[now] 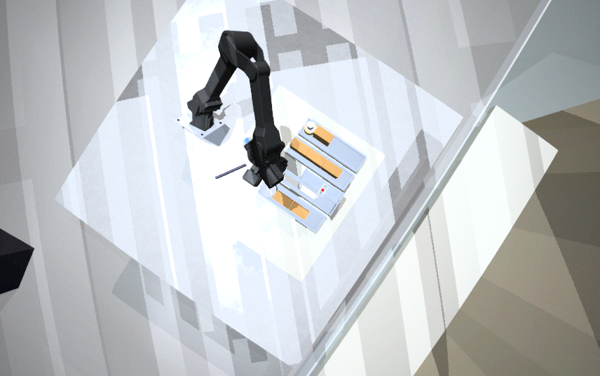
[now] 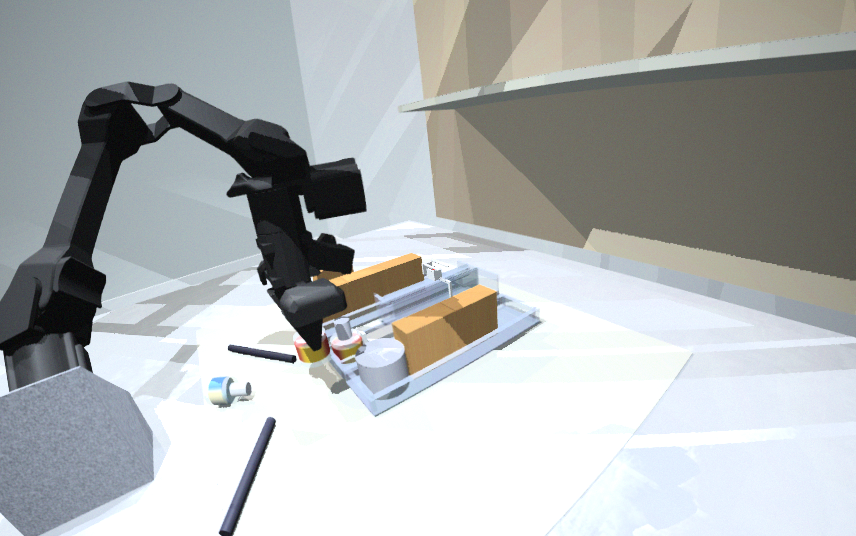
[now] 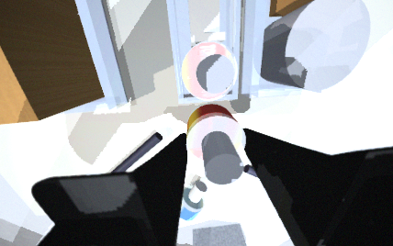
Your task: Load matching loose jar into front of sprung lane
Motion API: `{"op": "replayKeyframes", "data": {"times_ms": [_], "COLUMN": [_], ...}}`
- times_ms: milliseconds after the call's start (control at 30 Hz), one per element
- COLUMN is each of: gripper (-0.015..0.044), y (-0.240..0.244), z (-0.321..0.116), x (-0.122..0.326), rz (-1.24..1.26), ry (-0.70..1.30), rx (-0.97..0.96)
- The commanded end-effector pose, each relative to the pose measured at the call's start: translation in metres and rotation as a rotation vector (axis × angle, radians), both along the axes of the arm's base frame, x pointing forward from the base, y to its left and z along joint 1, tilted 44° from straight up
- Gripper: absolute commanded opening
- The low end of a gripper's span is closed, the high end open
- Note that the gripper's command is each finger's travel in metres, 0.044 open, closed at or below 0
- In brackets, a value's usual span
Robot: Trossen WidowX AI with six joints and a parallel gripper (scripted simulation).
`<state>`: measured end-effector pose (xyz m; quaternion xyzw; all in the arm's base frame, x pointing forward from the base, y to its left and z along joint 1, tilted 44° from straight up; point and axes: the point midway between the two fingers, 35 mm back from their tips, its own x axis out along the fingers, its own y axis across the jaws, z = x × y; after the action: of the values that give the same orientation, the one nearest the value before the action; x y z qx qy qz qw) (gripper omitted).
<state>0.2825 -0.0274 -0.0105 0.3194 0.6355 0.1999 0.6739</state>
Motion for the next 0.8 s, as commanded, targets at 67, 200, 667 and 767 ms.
{"op": "replayKeyframes", "data": {"times_ms": [67, 200, 667, 767], "gripper": [0.0000, 0.0000, 0.0000, 0.0000], "y": [0.0002, -0.0001, -0.0009, -0.0010], "z": [-0.0013, -0.0013, -0.0015, -0.0016], "x": [0.0023, 0.0037, 0.0085, 0.0096], "rz": [-0.003, -0.003, -0.003, -0.003], "ry": [0.003, 0.003, 0.003, 0.003], "rx": [0.005, 0.005, 0.005, 0.005]}}
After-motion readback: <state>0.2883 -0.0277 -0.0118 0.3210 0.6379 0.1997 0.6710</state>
